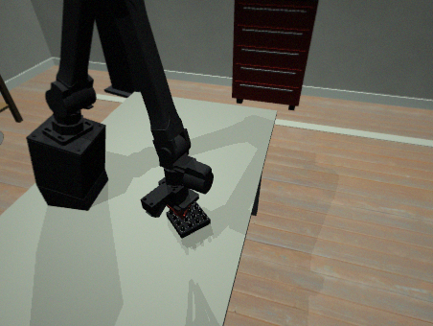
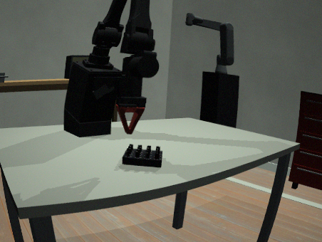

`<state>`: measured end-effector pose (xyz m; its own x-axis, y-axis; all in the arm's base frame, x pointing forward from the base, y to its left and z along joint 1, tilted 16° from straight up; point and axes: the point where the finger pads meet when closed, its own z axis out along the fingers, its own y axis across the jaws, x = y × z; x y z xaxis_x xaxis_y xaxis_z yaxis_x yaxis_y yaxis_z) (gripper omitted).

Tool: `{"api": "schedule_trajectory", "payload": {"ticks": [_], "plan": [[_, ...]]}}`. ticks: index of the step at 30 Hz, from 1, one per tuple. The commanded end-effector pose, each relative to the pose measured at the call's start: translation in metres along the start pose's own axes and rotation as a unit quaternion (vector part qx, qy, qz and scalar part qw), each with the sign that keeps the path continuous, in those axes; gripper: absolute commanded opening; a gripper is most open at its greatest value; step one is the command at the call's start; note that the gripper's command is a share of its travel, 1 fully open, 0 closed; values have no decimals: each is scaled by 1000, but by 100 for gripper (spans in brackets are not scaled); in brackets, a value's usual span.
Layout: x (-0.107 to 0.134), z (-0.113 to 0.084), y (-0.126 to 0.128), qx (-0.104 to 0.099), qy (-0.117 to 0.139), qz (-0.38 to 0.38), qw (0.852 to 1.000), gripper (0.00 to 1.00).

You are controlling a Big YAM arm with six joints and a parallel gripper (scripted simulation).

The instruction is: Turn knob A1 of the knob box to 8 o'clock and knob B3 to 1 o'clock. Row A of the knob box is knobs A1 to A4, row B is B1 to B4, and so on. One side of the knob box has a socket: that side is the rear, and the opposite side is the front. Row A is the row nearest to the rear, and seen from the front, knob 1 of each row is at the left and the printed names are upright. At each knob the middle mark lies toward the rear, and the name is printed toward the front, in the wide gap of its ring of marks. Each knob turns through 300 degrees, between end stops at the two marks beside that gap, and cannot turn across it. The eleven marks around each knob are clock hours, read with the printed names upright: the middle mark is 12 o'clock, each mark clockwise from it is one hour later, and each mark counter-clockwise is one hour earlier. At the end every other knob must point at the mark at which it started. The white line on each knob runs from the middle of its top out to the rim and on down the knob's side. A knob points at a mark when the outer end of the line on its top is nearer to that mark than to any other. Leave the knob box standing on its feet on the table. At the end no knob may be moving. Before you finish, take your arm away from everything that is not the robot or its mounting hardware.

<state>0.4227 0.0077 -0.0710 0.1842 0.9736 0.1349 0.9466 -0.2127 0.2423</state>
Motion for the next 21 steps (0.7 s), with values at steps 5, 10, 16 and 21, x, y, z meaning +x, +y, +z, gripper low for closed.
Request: {"api": "schedule_trajectory", "payload": {"ticks": [5,10,16,21], "plan": [[2,-8,4,-8,0,2,1000,19],[2,-8,4,-7,0,2,1000,19],[1,-4,3,-6,-1,3,1000,19],[1,4,3,-4,-1,2,1000,19]]}}
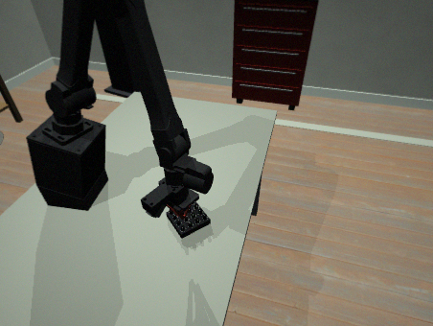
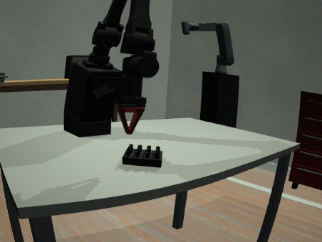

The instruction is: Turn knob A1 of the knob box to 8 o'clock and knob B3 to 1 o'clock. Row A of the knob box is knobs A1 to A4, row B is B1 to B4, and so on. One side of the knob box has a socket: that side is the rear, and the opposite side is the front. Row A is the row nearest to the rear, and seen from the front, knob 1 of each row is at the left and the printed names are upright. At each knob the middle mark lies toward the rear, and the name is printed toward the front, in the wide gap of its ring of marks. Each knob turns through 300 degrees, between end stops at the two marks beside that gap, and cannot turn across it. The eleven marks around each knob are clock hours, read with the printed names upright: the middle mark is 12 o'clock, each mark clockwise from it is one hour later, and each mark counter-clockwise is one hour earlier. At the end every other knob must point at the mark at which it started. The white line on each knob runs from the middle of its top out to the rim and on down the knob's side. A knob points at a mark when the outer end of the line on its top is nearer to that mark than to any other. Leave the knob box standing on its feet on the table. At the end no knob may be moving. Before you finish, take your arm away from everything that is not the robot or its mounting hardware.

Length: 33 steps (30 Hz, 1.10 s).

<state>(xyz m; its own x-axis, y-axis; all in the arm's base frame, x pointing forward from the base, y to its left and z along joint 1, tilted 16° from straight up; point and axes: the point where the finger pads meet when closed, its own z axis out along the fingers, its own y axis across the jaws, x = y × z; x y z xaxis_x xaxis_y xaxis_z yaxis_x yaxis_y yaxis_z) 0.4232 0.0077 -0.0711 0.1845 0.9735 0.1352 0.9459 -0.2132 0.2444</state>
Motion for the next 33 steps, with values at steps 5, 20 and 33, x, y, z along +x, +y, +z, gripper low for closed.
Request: {"api": "schedule_trajectory", "payload": {"ticks": [5,20,33], "plan": [[4,7,6,-6,0,0,1000,19],[5,22,10,-10,1,0,1000,19],[6,36,9,-9,1,-1,1000,19]]}}
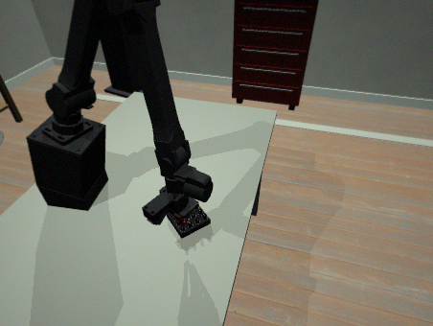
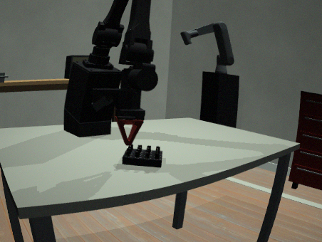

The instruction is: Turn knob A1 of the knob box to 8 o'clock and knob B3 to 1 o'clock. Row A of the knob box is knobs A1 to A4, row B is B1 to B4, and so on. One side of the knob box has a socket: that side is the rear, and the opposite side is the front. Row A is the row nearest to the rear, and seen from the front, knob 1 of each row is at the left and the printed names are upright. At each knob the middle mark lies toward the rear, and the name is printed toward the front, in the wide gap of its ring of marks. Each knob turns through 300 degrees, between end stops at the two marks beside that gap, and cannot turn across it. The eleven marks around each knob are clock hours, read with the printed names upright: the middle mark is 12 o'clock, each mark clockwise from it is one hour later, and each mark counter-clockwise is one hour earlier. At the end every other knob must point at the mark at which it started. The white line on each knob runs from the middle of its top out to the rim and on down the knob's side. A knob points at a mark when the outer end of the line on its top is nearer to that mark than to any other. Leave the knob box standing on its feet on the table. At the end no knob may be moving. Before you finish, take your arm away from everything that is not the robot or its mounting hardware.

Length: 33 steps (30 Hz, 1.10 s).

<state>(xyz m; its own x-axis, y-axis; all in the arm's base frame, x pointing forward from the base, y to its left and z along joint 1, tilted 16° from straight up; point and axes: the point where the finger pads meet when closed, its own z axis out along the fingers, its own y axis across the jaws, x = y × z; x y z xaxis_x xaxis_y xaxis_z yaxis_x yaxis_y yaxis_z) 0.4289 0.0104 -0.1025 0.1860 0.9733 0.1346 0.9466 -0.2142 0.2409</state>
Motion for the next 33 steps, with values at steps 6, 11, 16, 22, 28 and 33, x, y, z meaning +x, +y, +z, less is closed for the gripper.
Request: {"api": "schedule_trajectory", "payload": {"ticks": [6,11,16,22,28,33], "plan": [[6,10,11,-10,1,-1,1000,19],[4,11,10,-8,0,0,1000,19],[5,13,10,-8,1,-1,1000,19],[5,12,10,-8,1,-1,1000,19],[5,12,9,-8,1,-1,1000,19],[5,12,9,-8,1,-1,1000,19]]}}
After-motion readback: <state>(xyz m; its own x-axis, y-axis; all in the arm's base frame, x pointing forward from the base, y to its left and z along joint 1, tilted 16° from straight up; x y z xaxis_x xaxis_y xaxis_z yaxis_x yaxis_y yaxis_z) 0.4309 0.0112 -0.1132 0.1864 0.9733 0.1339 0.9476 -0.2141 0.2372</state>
